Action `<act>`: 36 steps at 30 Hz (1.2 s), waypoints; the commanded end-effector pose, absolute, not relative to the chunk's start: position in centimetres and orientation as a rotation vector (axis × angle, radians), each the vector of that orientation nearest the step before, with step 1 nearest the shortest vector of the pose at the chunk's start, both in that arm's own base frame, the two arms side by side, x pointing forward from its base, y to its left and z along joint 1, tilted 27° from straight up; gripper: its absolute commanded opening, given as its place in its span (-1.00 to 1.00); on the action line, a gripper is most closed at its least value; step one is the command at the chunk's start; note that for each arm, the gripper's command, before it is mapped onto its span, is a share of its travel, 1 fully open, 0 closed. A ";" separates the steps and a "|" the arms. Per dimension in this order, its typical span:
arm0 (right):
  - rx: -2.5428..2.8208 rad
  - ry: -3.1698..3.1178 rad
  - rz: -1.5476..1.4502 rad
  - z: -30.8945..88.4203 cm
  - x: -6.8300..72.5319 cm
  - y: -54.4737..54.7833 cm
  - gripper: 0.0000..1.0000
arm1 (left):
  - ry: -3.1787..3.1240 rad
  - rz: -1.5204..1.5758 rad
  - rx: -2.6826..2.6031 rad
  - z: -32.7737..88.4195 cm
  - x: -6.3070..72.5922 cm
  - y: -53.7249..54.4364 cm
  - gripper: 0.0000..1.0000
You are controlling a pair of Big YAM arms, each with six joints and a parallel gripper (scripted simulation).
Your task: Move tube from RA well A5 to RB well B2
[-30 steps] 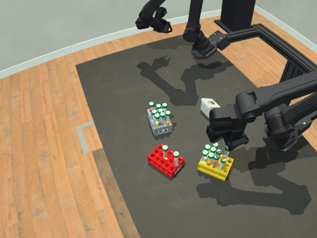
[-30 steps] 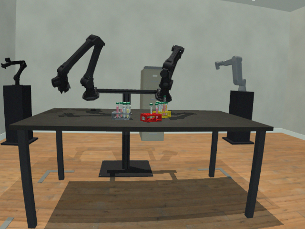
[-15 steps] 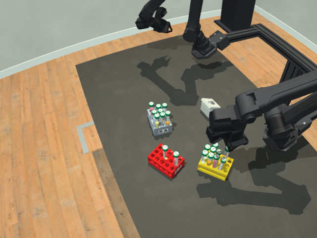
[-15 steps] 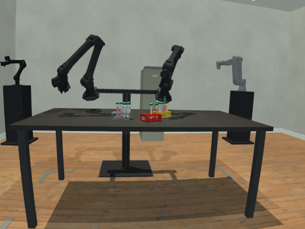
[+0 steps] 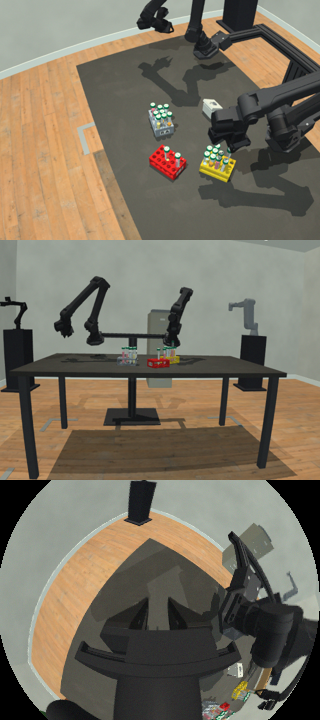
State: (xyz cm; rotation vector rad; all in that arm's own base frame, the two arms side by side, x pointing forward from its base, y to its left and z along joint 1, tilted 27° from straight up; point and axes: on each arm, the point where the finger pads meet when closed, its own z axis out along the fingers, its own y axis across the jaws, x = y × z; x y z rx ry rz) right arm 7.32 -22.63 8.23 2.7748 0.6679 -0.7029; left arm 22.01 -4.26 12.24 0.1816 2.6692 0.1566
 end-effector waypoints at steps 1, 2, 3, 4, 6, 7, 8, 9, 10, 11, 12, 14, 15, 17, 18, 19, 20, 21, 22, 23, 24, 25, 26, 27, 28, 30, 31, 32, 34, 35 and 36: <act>2.764 0.657 -0.689 8.8 7.7 -23.2 -0.40 | 2.648 0.145 0.175 13.2 22.6 -4.4 -1.00; 2.764 0.657 -0.689 8.8 7.7 -23.2 -0.40 | 2.648 0.145 0.175 13.2 22.6 -4.4 -1.00; 2.764 0.657 -0.689 8.8 7.7 -23.2 -0.40 | 2.648 0.145 0.175 13.2 22.6 -4.4 -1.00; 2.764 0.657 -0.689 8.8 7.7 -23.2 -0.40 | 2.648 0.145 0.175 13.2 22.6 -4.4 -1.00; 2.764 0.657 -0.689 8.8 7.7 -23.2 -0.40 | 2.648 0.145 0.175 13.2 22.6 -4.4 -1.00; 2.764 0.657 -0.689 8.8 7.7 -23.2 -0.40 | 2.648 0.145 0.175 13.2 22.6 -4.4 -1.00; 2.764 0.657 -0.689 8.8 7.7 -23.2 -0.40 | 2.648 0.145 0.175 13.2 22.6 -4.4 -1.00; 2.764 0.657 -0.689 8.8 7.7 -23.2 -0.40 | 2.648 0.145 0.175 13.2 22.6 -4.4 -1.00; 2.764 0.657 -0.689 8.8 7.7 -23.2 -0.40 | 2.648 0.145 0.175 13.2 22.6 -4.4 -1.00; 2.764 0.657 -0.689 8.8 7.7 -23.2 -0.40 | 2.648 0.145 0.175 13.2 22.6 -4.4 -1.00; 2.764 0.657 -0.689 8.8 7.7 -23.2 -0.40 | 2.648 0.145 0.175 13.2 22.6 -4.4 -1.00; 2.764 0.657 -0.689 8.8 7.7 -23.2 -0.40 | 2.648 0.145 0.175 13.2 22.6 -4.4 -1.00; 2.764 0.657 -0.689 8.8 7.7 -23.2 -0.40 | 2.648 0.145 0.175 13.2 22.6 -4.4 -1.00; 2.764 0.657 -0.689 8.8 7.7 -23.2 -0.40 | 2.648 0.145 0.175 13.2 22.6 -4.4 -1.00; 2.764 0.657 -0.689 8.8 7.7 -23.2 -0.40 | 2.648 0.145 0.175 13.2 22.6 -4.4 -1.00; 2.764 0.657 -0.689 8.8 7.7 -23.2 -0.40 | 2.648 0.145 0.175 13.2 22.6 -4.4 -1.00; 2.764 0.657 -0.689 8.8 7.7 -23.2 -0.40 | 2.648 0.145 0.175 13.2 22.6 -4.4 -1.00; 2.764 0.657 -0.689 8.8 7.7 -23.2 -0.40 | 2.667 0.156 0.177 11.9 22.2 -4.1 -1.00; 2.764 0.657 -0.689 8.8 7.7 -23.2 -0.40 | 2.671 0.158 0.179 11.7 22.2 -4.1 -1.00; 2.764 0.657 -0.689 8.8 7.7 -23.2 -0.40 | 2.674 0.160 0.180 11.6 22.2 -4.0 -1.00; 2.764 0.657 -0.689 8.8 7.7 -23.2 -0.40 | 2.674 0.160 0.180 11.6 22.2 -4.0 -1.00; 2.764 0.657 -0.689 8.8 7.7 -23.2 -0.40 | 2.674 0.160 0.180 11.5 22.2 -4.0 -1.00; 2.764 0.657 -0.689 8.8 7.7 -23.2 -0.40 | 2.674 0.160 0.180 11.5 22.3 -4.0 -1.00; 2.764 0.657 -0.689 8.8 7.7 -23.2 -0.40 | 2.674 0.160 0.180 11.4 22.3 -4.0 -1.00; 2.764 0.657 -0.689 8.8 7.7 -23.2 -0.40 | 2.674 0.160 0.180 11.4 22.3 -4.0 -1.00; 2.764 0.657 -0.689 8.8 7.7 -23.2 -0.40 | 2.674 0.159 0.174 11.3 22.4 -4.0 -1.00; 2.764 0.657 -0.689 8.8 7.7 -23.2 -0.40 | 2.674 0.159 0.174 11.3 22.4 -4.0 -1.00; 2.764 0.657 -0.689 8.8 7.7 -23.2 -0.40 | 2.674 0.159 0.174 11.3 22.4 -4.0 -1.00; 2.764 0.657 -0.689 8.8 7.7 -23.2 -0.40 | 2.670 0.157 0.178 11.3 22.4 -4.1 -1.00; 2.764 0.657 -0.689 8.8 7.7 -23.2 -0.40 | 2.674 0.158 0.178 11.2 22.4 -4.1 -1.00; 2.764 0.657 -0.689 8.8 7.7 -23.2 -0.40 | 2.674 0.158 0.178 11.1 22.5 -4.1 -1.00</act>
